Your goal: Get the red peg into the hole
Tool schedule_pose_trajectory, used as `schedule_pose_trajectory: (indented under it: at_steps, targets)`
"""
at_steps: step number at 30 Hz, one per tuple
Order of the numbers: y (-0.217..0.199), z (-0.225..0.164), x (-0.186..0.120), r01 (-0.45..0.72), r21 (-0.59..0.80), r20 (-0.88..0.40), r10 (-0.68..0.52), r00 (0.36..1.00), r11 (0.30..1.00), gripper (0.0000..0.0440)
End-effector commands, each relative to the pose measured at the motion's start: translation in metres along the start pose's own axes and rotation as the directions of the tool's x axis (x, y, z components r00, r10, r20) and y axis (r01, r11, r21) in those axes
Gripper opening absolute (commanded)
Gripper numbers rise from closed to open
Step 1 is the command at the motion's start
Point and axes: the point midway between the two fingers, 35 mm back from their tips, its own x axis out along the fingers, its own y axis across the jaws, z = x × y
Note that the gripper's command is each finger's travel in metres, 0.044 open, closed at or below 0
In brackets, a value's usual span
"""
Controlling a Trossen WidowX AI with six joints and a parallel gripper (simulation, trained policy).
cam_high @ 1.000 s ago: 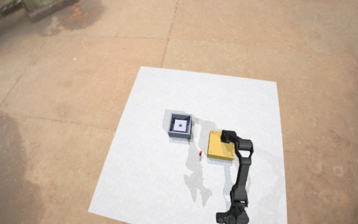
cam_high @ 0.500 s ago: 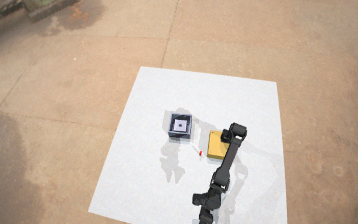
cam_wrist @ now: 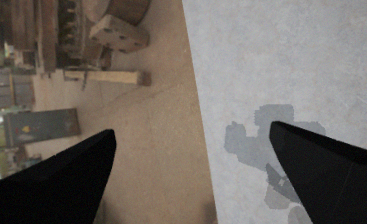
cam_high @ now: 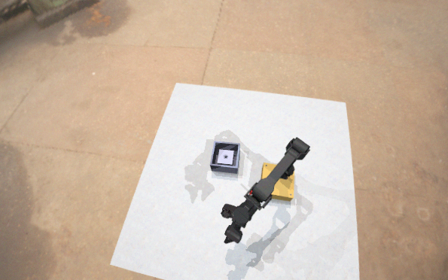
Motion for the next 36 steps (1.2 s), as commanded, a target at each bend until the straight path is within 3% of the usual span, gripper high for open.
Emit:
schedule_pose_trajectory:
  at_steps: [1, 15, 26, 36]
  targets:
    - [-0.020, 0.017, -0.010, 0.057, 0.012, 0.018, -0.057, 0.998, 0.998, 0.0413]
    - [-0.140, 0.053, -0.044, 0.397, 0.146, 0.029, -0.405, 0.914, 0.906, 0.0432]
    - [-0.223, 0.039, -0.062, 0.625, 0.266, -0.058, -0.635, 0.770, 0.734, 0.0440]
    - [-0.277, 0.023, -0.070, 0.736, 0.373, -0.136, -0.751, 0.646, 0.566, 0.0436]
